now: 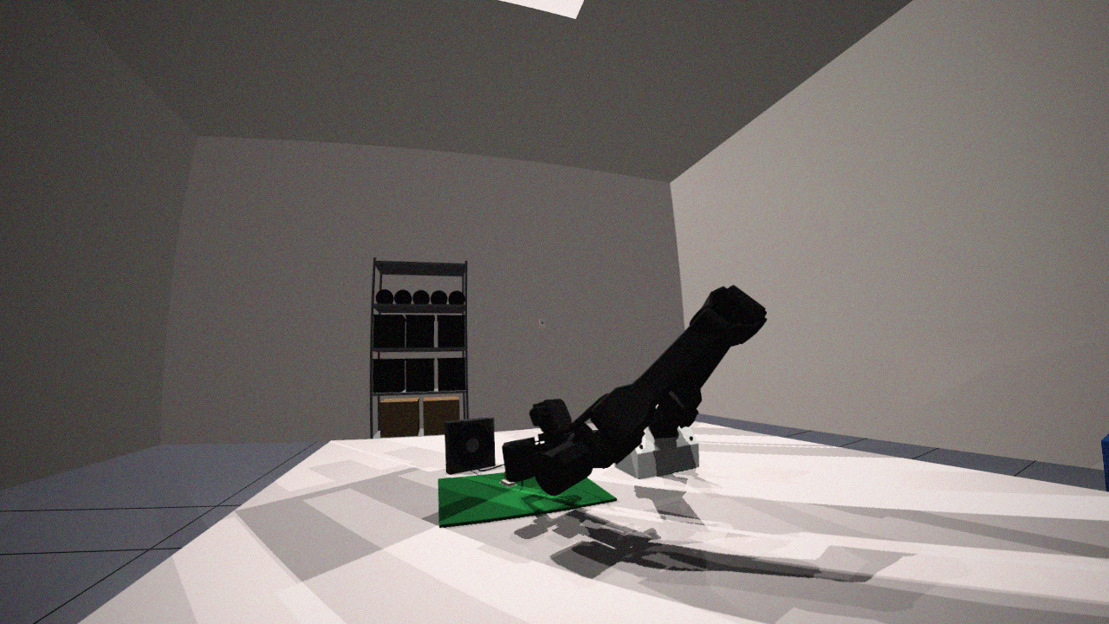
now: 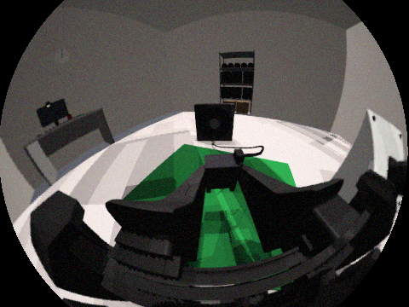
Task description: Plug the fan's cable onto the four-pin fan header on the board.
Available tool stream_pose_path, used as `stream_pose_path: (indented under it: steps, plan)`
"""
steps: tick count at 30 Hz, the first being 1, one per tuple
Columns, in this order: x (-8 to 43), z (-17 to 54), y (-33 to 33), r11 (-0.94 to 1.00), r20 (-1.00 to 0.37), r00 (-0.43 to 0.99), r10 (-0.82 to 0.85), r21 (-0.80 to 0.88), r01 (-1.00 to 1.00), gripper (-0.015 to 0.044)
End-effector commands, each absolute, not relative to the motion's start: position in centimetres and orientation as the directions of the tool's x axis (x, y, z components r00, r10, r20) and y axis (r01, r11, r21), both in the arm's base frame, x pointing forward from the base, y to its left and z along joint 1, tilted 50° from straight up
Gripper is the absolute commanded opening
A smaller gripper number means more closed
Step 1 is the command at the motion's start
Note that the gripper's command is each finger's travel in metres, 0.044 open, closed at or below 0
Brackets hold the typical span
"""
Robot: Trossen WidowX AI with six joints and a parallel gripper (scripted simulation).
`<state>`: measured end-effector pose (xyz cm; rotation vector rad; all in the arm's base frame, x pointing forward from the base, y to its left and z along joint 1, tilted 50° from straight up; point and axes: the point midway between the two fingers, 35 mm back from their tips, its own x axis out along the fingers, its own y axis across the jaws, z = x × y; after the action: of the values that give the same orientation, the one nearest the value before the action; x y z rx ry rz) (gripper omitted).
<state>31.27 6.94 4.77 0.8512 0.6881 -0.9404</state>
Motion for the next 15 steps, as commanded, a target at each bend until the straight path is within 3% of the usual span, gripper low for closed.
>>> stream_pose_path:
  steps: [1, 15]
  plan:
    - [31.25, 4.85, 6.78, 0.328, -0.809, 0.429, -0.401, 0.311, 0.892, 0.0]
    - [31.31, 4.32, 7.52, 0.325, -0.808, 0.432, -0.4, 0.315, 0.892, 0.0]
